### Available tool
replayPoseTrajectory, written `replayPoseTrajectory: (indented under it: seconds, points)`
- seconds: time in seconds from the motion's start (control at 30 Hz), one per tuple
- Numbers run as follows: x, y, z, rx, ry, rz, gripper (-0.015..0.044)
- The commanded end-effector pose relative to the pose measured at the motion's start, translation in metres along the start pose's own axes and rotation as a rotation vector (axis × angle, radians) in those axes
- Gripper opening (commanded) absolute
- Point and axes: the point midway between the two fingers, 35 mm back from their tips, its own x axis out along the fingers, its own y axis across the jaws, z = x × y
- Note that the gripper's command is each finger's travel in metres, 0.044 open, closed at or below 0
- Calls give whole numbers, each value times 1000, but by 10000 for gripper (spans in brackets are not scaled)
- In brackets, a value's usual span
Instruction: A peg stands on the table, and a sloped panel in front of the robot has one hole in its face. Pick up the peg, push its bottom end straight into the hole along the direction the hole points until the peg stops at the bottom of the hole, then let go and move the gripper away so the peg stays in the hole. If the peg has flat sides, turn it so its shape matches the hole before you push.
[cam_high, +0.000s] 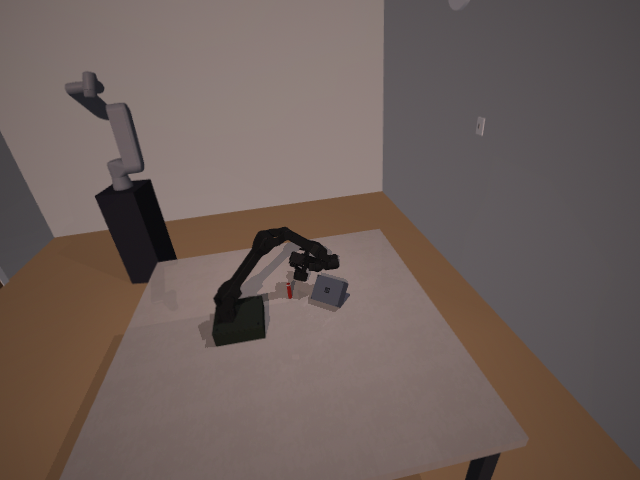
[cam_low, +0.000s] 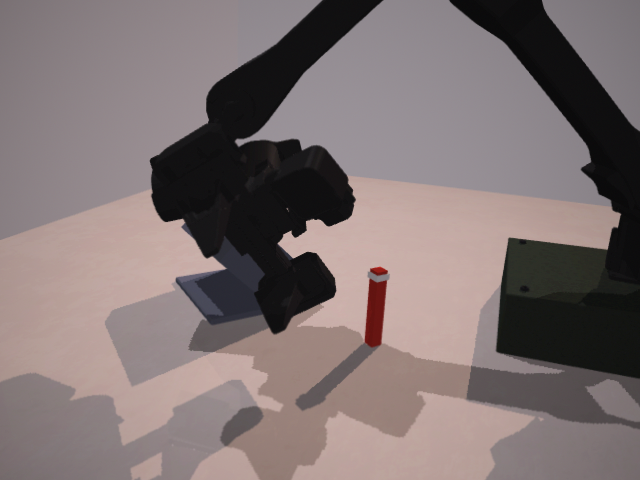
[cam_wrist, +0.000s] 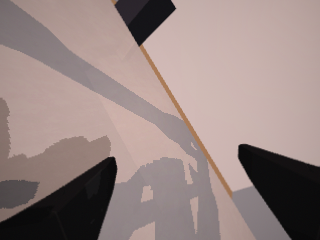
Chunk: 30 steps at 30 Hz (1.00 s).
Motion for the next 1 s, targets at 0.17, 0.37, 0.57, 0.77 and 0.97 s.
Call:
replayPoseTrajectory:
  seconds: [0.17, 0.37, 0.57, 0.77, 0.97]
  points:
    - [1, 7, 9, 45, 31, 101, 440]
    - [0, 16, 20, 103, 88, 230, 440]
    - [-5, 25, 31, 159, 160, 351, 440]
    - [-12, 35, 41, 213, 248, 467, 440]
    - [-22, 44, 51, 265, 351, 573, 440]
